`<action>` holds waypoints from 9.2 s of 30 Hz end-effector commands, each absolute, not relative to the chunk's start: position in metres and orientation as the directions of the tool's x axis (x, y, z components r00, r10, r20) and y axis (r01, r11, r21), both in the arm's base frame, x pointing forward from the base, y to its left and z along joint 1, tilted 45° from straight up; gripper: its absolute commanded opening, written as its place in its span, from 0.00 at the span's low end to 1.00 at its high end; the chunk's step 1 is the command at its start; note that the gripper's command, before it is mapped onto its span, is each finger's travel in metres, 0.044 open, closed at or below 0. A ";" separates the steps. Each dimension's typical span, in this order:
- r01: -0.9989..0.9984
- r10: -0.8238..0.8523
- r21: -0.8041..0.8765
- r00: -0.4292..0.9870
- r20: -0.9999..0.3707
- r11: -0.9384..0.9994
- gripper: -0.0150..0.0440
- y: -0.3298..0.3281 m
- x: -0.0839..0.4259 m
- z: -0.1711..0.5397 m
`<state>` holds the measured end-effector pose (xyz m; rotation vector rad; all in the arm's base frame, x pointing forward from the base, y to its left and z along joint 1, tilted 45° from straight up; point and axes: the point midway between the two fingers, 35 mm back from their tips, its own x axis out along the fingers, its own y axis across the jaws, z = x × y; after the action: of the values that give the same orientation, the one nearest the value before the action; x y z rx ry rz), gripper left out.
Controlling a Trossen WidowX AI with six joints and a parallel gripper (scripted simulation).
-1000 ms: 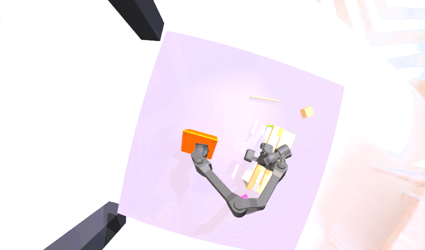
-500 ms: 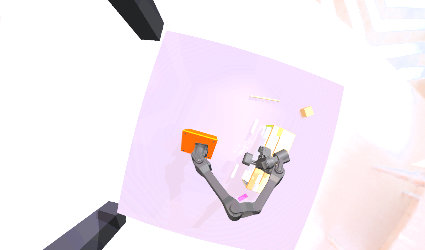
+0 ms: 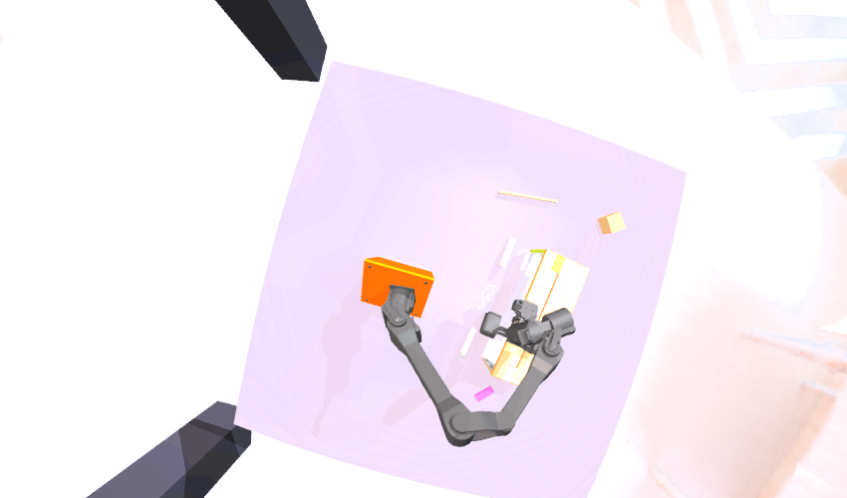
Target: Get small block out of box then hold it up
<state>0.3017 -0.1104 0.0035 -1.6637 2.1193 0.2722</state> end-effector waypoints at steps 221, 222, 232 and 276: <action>-0.255 -0.741 0.697 0.288 -0.607 -0.670 0.74 -0.182 0.230 0.043; -0.255 -0.741 0.697 0.288 -0.607 -0.670 0.74 -0.184 0.230 0.042; -0.255 -0.740 0.696 0.287 -0.609 -0.671 0.74 -0.196 0.229 0.031; -0.258 -0.742 0.696 0.287 -0.606 -0.669 0.25 -0.195 0.230 0.037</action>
<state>0.2266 -0.2025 0.0250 -2.8566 1.2062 1.8859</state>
